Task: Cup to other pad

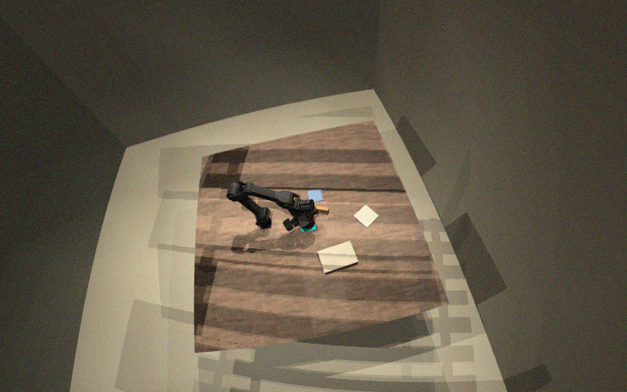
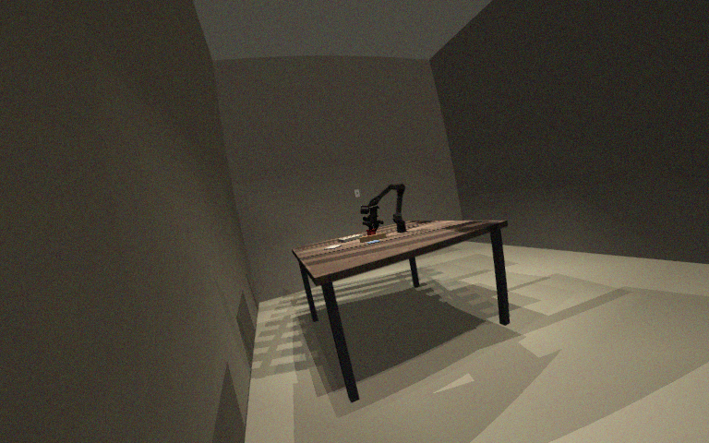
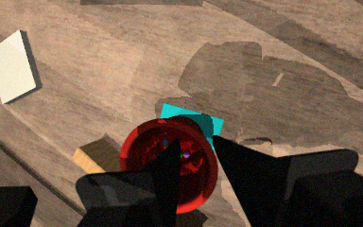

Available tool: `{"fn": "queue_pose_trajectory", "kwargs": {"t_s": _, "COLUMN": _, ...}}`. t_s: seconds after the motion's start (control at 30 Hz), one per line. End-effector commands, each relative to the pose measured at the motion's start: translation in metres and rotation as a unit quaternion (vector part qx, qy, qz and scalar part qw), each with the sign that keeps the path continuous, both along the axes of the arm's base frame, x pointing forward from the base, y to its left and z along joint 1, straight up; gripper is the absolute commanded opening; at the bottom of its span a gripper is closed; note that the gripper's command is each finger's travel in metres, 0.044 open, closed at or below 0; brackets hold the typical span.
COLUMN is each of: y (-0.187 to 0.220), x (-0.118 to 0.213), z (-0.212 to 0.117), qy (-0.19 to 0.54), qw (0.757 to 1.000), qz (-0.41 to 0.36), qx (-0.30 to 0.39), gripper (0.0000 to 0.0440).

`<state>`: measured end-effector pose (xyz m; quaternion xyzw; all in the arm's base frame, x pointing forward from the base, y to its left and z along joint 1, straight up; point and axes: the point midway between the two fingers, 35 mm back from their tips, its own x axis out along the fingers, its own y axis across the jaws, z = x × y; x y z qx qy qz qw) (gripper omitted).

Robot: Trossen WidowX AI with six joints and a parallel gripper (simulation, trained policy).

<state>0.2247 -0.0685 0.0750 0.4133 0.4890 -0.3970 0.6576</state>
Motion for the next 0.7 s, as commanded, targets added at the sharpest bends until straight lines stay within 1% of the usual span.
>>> {"fn": "queue_pose_trajectory", "kwargs": {"t_s": 0.0, "y": 0.0, "x": -0.002, "z": 0.004, "qy": -0.017, "qw": 1.0, "qz": 0.003, "qx": 0.0, "gripper": 0.0176}}
{"fn": "queue_pose_trajectory", "kwargs": {"t_s": 0.17, "y": 0.0, "x": -0.004, "z": 0.009, "qy": -0.035, "qw": 0.999, "qz": 0.003, "qx": -0.001, "gripper": 0.0196}}
{"fn": "queue_pose_trajectory", "kwargs": {"t_s": 0.5, "y": -0.002, "x": -0.009, "z": 0.022, "qy": -0.069, "qw": 0.998, "qz": 0.0, "qx": -0.005, "gripper": 0.0267}}
{"fn": "queue_pose_trajectory", "kwargs": {"t_s": 0.67, "y": -0.003, "x": -0.012, "z": 0.032, "qy": -0.085, "qw": 0.996, "qz": -0.003, "qx": -0.008, "gripper": 0.0293}}
